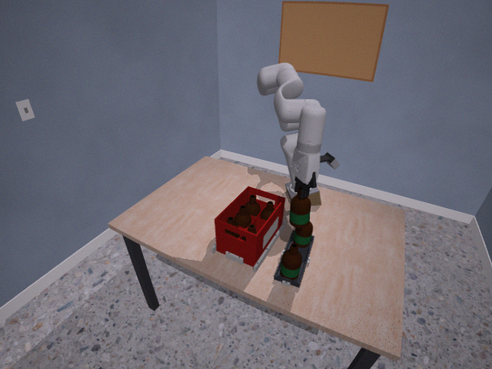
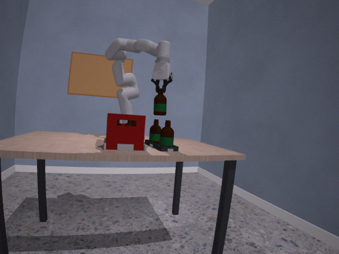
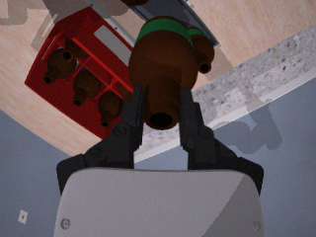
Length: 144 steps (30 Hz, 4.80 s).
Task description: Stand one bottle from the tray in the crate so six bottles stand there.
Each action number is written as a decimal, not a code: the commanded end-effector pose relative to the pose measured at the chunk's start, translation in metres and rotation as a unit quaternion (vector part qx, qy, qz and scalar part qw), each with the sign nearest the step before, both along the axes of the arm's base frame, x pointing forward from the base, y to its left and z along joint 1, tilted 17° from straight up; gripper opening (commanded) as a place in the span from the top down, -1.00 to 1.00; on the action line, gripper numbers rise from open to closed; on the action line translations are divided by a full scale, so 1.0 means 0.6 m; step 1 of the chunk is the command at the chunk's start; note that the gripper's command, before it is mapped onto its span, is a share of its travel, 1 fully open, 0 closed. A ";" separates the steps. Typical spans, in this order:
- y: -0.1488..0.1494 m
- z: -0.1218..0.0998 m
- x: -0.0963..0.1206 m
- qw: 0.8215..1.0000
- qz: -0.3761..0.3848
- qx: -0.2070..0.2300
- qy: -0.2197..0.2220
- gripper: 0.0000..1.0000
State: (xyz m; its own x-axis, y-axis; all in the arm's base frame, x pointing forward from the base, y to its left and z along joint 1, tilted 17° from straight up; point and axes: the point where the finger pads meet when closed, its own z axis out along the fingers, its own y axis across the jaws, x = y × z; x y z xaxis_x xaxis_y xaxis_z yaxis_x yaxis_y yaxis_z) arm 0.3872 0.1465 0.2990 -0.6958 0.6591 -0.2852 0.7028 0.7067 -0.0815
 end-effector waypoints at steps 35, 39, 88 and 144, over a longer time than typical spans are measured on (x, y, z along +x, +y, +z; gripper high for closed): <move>-0.113 0.030 -0.019 1.000 0.001 0.001 -0.002 1.00; -0.129 0.034 -0.022 1.000 0.001 0.001 -0.002 1.00; -0.236 0.060 -0.040 1.000 0.001 0.001 -0.002 1.00; -0.246 0.036 -0.036 1.000 0.001 0.001 -0.002 1.00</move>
